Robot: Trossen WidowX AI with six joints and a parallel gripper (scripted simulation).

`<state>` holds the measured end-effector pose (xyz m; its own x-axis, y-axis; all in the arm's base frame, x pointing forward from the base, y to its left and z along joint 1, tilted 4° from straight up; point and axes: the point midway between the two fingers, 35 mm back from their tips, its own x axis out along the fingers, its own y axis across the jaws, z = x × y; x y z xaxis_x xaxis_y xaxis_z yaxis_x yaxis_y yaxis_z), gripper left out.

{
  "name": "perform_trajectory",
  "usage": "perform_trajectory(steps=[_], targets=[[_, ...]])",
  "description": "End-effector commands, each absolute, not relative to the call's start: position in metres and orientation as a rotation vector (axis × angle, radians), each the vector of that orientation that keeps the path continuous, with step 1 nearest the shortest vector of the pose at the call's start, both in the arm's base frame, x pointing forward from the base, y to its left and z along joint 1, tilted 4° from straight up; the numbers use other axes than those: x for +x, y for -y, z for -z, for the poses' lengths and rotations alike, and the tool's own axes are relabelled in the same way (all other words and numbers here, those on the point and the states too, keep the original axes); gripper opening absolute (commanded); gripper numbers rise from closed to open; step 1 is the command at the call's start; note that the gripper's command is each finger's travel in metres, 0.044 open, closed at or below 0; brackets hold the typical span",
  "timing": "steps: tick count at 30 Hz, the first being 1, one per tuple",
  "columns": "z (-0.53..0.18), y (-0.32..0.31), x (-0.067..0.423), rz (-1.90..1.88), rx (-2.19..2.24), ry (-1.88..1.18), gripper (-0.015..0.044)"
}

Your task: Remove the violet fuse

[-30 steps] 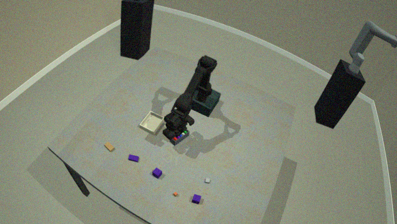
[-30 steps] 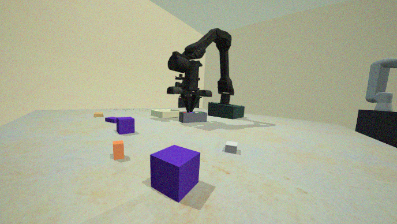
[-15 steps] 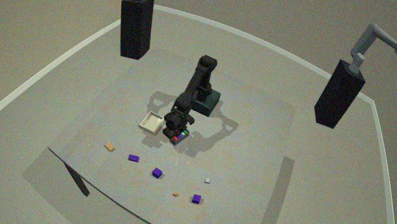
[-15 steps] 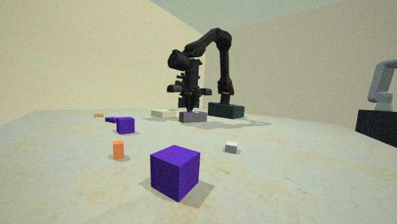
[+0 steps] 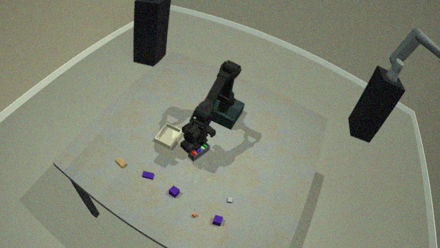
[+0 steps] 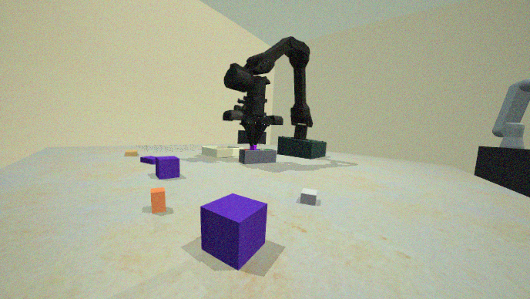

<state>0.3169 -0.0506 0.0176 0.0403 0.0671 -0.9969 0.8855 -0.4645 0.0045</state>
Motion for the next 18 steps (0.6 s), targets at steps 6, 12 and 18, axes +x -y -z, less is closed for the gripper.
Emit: perform_trajectory(steps=[6, 12, 18], targets=[[-0.0230, 0.0507, 0.3170, 1.495, 1.628, -0.981, 0.0000], [-0.0260, 0.0508, 0.3169, 1.495, 1.629, -0.981, 0.0000], [-0.0290, 0.0510, 0.3167, 1.495, 1.629, -0.982, 0.0000]])
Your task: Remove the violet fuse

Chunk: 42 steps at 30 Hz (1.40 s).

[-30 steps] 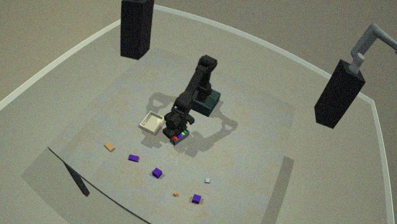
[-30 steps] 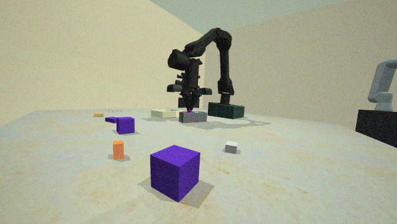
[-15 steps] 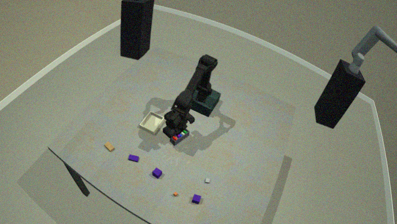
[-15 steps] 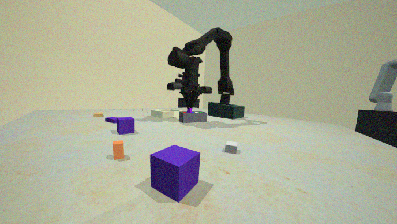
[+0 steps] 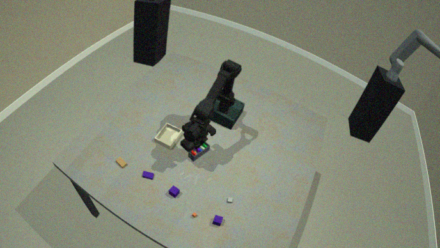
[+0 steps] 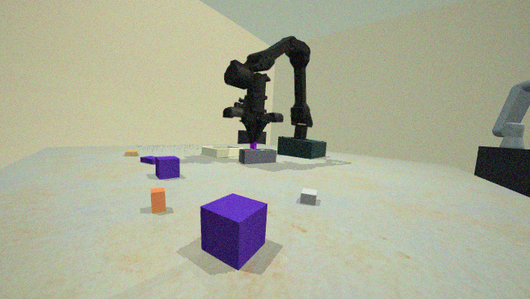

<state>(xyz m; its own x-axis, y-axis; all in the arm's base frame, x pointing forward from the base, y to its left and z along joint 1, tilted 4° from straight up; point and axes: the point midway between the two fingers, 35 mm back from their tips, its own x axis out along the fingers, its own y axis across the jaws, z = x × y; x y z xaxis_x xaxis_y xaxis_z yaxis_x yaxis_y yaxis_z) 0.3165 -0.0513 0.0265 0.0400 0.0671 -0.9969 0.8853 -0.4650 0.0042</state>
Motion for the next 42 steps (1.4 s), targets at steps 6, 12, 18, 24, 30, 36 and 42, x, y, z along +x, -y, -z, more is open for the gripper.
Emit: perform_trajectory(steps=[6, 12, 18, 24, 30, 36, 42], targets=[[-0.032, 0.051, 0.316, 1.495, 1.629, -0.982, 0.0000], [-0.035, 0.051, 0.316, 1.495, 1.630, -0.982, 0.0000], [-0.038, 0.051, 0.316, 1.495, 1.630, -0.982, 0.0000], [-0.044, 0.052, 0.316, 1.495, 1.630, -0.982, 0.0000], [-0.054, 0.053, 0.315, 1.495, 1.630, -0.982, 0.0000], [-0.061, 0.053, 0.315, 1.495, 1.630, -0.982, 0.0000], [-0.060, 0.073, 0.315, 1.496, 1.628, -0.980, 0.0000]])
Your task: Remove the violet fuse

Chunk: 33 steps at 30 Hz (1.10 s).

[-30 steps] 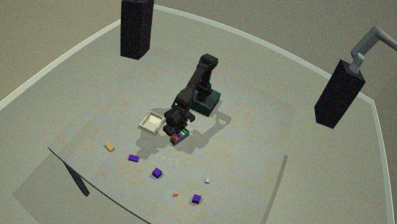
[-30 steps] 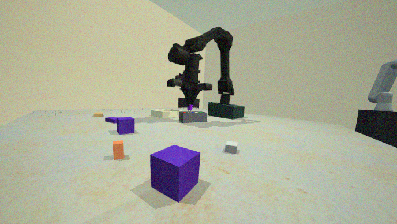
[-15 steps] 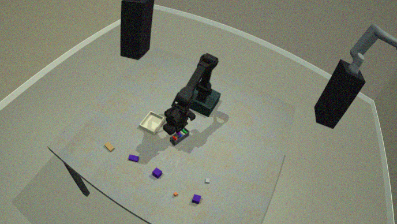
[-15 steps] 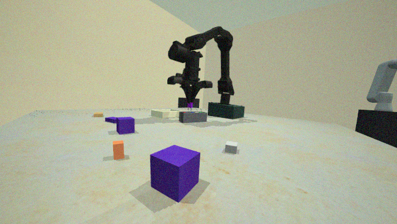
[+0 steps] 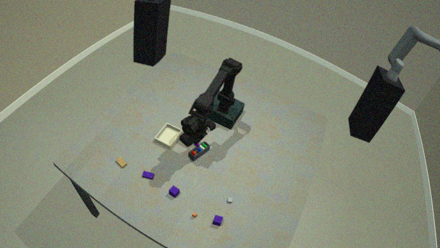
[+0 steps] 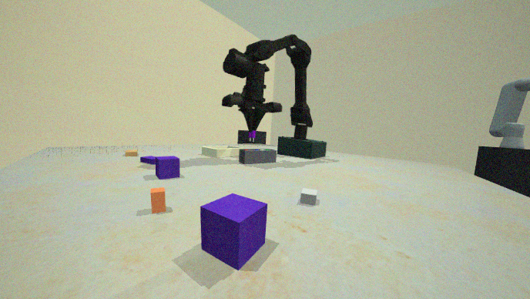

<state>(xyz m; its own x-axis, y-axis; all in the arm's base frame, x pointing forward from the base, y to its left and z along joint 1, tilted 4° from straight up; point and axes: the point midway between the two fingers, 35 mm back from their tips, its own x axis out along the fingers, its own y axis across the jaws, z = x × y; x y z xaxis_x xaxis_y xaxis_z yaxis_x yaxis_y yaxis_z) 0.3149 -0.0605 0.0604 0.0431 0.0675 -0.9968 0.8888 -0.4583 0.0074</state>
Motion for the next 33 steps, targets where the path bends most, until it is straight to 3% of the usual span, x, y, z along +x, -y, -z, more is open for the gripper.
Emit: perform_trajectory(steps=[1, 27, 33], targets=[[-0.059, 0.078, 0.314, 1.497, 1.627, -0.979, 0.0000], [-0.049, 0.224, 0.268, 1.503, 1.618, -0.972, 0.0000], [-0.047, 0.231, 0.263, 1.504, 1.617, -0.972, 0.0000]])
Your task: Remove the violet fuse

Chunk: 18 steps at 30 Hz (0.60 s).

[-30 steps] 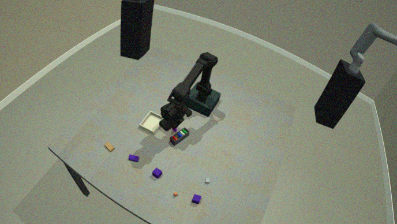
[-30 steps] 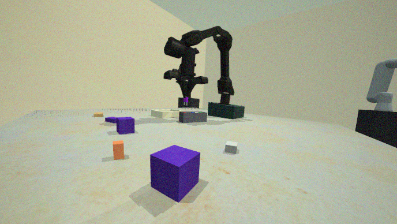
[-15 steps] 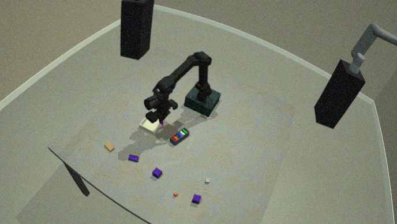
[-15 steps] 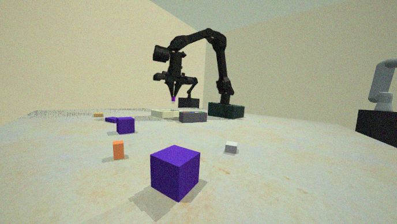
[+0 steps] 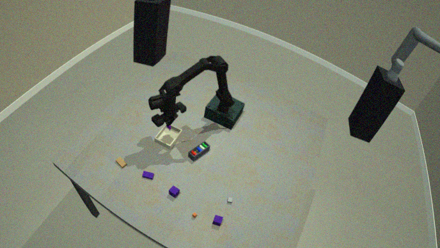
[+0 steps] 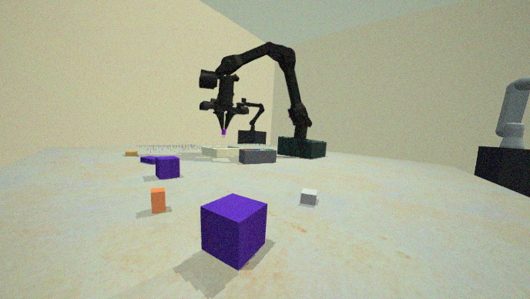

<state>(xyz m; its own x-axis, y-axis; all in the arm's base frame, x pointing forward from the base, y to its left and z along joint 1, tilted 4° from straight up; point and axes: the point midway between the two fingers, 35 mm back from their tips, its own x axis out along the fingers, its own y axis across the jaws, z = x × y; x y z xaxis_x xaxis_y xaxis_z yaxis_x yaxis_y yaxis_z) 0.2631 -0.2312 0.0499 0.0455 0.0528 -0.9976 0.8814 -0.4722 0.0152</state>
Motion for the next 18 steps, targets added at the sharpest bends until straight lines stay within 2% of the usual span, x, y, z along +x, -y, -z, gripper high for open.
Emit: perform_trajectory(steps=[1, 18], targets=[[-0.046, 0.231, 0.263, 1.504, 1.617, -0.972, 0.0000], [-0.018, 0.230, 0.264, 1.504, 1.618, -0.972, 0.0000]])
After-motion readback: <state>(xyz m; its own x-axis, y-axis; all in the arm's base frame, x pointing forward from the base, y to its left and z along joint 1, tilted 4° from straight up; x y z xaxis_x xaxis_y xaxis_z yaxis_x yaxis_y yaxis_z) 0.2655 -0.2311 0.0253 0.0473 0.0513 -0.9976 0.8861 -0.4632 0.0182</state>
